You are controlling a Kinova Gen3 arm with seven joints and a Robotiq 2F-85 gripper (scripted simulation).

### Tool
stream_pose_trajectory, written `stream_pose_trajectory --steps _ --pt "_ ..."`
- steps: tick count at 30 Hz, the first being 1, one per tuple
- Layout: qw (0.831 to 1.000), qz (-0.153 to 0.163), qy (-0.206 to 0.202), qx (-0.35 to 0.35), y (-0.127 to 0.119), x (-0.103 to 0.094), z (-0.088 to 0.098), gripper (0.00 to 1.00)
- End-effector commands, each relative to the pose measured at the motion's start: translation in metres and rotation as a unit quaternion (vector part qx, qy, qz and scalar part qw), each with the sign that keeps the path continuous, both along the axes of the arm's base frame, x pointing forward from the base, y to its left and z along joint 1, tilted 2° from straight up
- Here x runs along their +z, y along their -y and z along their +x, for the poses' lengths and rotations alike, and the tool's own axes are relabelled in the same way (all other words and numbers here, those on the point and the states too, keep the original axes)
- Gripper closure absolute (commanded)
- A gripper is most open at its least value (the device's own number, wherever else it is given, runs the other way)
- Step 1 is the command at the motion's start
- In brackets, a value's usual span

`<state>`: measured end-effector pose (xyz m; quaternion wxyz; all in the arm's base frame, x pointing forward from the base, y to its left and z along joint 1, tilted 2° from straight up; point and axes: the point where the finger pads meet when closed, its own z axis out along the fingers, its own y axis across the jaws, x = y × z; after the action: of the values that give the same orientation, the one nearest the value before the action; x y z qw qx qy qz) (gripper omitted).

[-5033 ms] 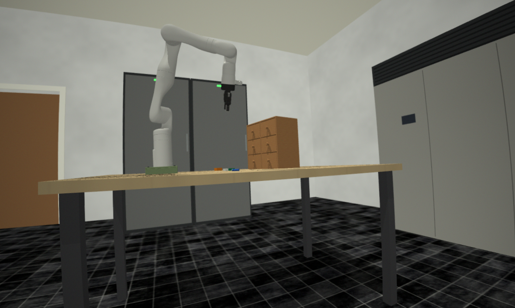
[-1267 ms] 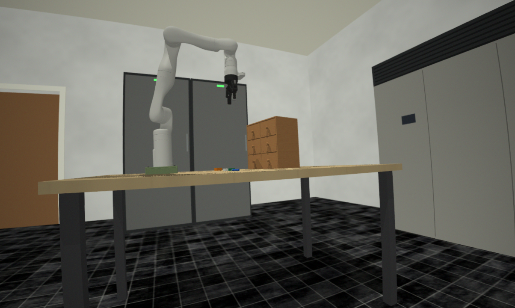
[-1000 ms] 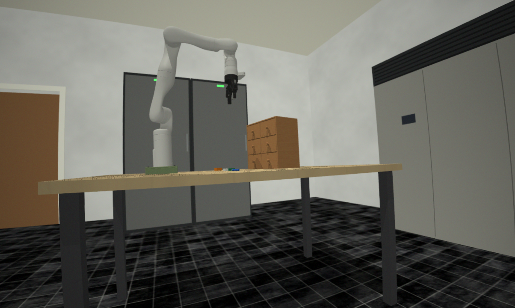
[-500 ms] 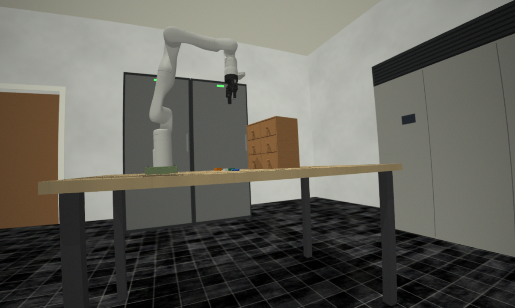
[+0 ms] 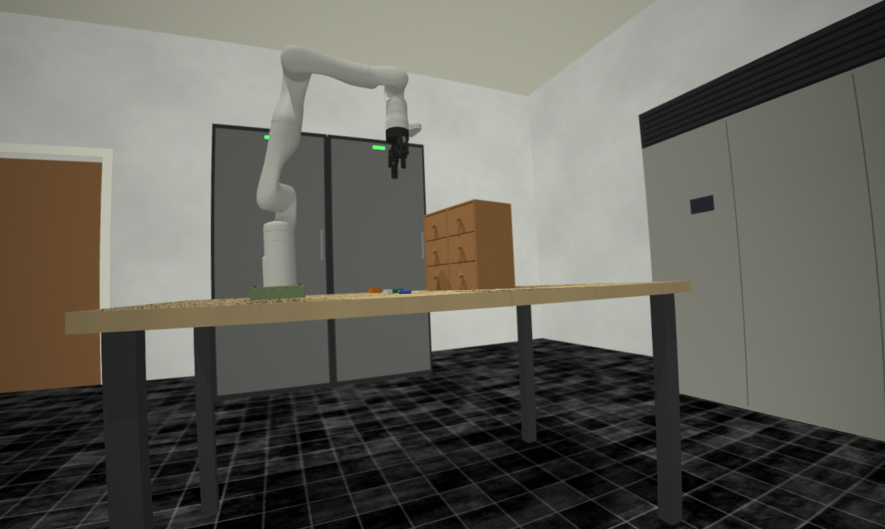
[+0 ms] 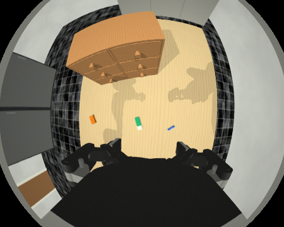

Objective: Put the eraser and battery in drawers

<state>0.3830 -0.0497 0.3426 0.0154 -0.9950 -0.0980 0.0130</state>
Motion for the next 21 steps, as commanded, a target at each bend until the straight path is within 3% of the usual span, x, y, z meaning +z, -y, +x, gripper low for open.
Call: stream_pose_trajectory --steps 1,21 --pt "1.000 0.000 0.001 0.000 0.0000 0.0005 0.0002 0.00" --pt "0.999 0.000 0.000 -0.033 -0.0006 -0.0021 0.0013 0.00"
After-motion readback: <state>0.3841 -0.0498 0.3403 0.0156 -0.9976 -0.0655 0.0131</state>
